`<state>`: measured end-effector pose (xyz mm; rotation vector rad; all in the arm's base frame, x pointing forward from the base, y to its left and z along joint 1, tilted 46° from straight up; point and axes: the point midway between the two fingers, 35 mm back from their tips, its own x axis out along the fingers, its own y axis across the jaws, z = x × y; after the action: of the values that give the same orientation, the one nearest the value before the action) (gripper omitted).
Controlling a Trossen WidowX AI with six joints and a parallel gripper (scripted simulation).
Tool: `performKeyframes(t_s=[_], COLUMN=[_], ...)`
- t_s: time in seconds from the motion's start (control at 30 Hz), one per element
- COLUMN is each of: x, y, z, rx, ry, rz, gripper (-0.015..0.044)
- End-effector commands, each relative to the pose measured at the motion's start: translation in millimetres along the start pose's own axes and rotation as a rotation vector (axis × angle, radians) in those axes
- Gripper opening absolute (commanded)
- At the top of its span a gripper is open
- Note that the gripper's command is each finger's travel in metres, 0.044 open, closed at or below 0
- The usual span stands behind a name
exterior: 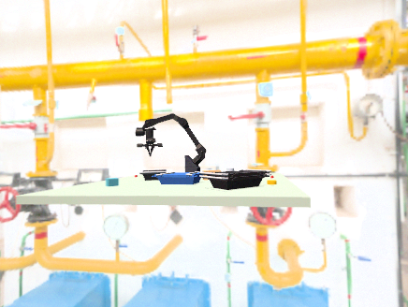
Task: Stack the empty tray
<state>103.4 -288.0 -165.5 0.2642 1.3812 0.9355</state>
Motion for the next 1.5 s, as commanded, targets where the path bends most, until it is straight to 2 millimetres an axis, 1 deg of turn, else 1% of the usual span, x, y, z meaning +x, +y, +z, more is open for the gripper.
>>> performKeyframes(t_s=[0.0, 1.1, 1.33, 1.4, 1.47], x=[0, 0, -2, -11, -27], y=[0, 0, -1, -1, -2], z=[0, 0, 0, 0, 0], rx=[0.0, 0.0, 0.0, 0.001, 0.002], ry=[0.001, 0.001, 0.001, 0.001, 0.002], rz=[-0.002, -0.002, -0.003, -0.007, -0.013], gripper=[0.0, 0.0, 0.0184, 0.0236, 0.0289])
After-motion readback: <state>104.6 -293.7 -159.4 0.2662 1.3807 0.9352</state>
